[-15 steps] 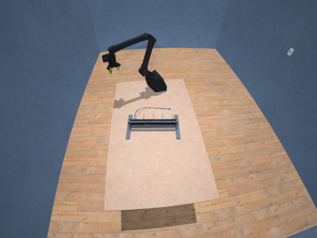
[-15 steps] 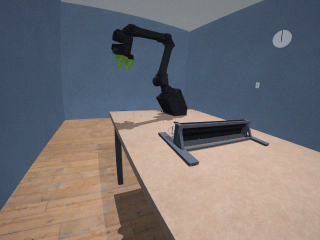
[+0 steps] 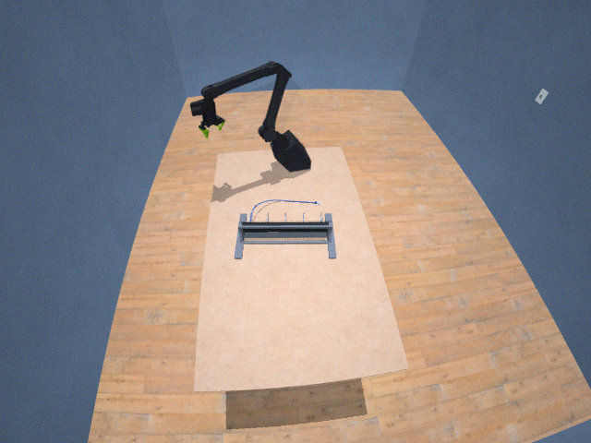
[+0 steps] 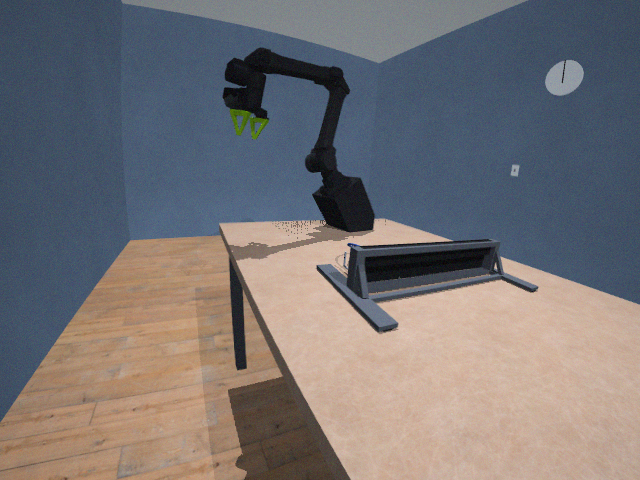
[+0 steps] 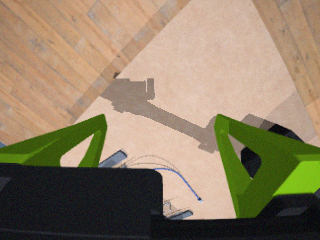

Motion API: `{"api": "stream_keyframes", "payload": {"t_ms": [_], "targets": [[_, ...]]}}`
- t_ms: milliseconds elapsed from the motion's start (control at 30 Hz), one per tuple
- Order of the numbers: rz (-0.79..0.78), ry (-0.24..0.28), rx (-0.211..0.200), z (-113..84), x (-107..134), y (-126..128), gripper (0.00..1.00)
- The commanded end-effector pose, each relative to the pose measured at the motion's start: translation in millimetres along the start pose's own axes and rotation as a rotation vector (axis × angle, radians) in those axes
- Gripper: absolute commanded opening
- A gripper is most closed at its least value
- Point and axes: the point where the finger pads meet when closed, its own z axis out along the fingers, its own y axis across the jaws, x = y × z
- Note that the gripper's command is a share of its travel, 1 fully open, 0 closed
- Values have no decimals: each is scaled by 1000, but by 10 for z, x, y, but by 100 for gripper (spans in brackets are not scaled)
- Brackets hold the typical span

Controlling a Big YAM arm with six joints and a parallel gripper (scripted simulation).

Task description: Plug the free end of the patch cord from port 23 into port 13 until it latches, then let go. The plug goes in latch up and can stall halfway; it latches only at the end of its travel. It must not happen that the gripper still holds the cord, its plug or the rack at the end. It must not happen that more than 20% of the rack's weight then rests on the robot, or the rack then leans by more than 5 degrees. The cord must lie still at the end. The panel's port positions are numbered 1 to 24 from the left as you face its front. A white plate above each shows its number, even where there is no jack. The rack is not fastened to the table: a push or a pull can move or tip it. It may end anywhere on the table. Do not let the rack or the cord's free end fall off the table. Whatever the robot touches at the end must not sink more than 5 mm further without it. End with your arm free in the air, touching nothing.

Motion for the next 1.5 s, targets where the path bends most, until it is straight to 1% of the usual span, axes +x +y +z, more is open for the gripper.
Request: {"api": "stream_keyframes", "payload": {"t_ms": [0, 33, 67, 200, 300, 400, 533, 600, 667, 833, 1100, 1167, 1200, 1467], "targets": [[2, -4, -8, -30, -15, 13, 100], [2, -4, -8, -30, -15, 13, 100], [11, -21, -39, -154, -91, 84, 100], [-23, -12, -37, -101, -60, 138, 100], [-100, 8, -30, 19, 23, 238, 100], [-238, 43, -21, 217, 196, 399, 100], [-387, 80, -16, 410, 415, 563, 100], [-387, 80, -16, 410, 415, 563, 100], [-513, 105, -16, 551, 612, 697, 100], [-680, 137, -19, 722, 905, 848, 100], [-963, 183, -33, 963, 1462, 1050, 100], [-963, 183, -33, 963, 1462, 1050, 100], [-1055, 196, -39, 1030, 1657, 1097, 100], [-1321, 228, -62, 1191, 2251, 1171, 100]]}}
